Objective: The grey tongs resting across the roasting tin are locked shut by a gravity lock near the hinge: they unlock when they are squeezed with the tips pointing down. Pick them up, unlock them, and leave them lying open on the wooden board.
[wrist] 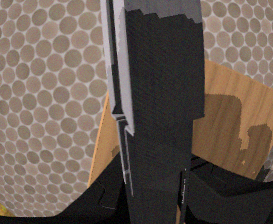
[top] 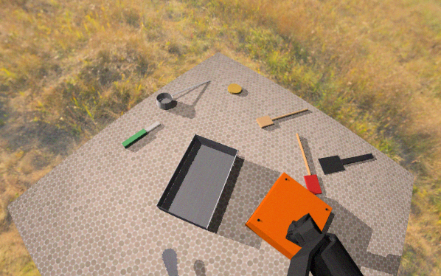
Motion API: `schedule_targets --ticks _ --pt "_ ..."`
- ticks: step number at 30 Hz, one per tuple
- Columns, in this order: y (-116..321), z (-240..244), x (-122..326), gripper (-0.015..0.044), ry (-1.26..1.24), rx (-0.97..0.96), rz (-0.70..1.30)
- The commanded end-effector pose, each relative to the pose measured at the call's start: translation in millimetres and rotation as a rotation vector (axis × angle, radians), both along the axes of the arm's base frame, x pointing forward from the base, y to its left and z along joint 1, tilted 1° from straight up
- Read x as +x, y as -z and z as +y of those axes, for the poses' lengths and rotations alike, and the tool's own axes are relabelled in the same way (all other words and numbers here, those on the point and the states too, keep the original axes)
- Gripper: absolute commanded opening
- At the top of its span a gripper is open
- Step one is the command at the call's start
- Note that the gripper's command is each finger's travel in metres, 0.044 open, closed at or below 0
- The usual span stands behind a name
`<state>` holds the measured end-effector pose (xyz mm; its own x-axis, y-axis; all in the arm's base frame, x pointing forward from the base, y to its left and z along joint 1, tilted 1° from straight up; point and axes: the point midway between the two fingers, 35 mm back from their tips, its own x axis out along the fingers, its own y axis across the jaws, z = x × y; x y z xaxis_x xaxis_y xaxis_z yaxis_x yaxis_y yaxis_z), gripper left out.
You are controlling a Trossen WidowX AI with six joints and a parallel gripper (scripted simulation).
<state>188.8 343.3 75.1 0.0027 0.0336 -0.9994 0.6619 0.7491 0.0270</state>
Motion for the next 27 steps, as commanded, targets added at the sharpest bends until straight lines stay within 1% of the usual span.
schedule_targets --ticks 1,9,19,27 --pt "0.2 18.0 -26.5 -0.0150 0.069 0.001 0.010" --pt "-1.2 43.0 -75.9 -0.0150 0.187 0.004 0.022" --pt "-2.7 63.1 -136.7 -0.0150 0.335 0.002 0.034" --pt "-2.8 64.0 -140.8 -0.0150 0.345 0.001 0.035"
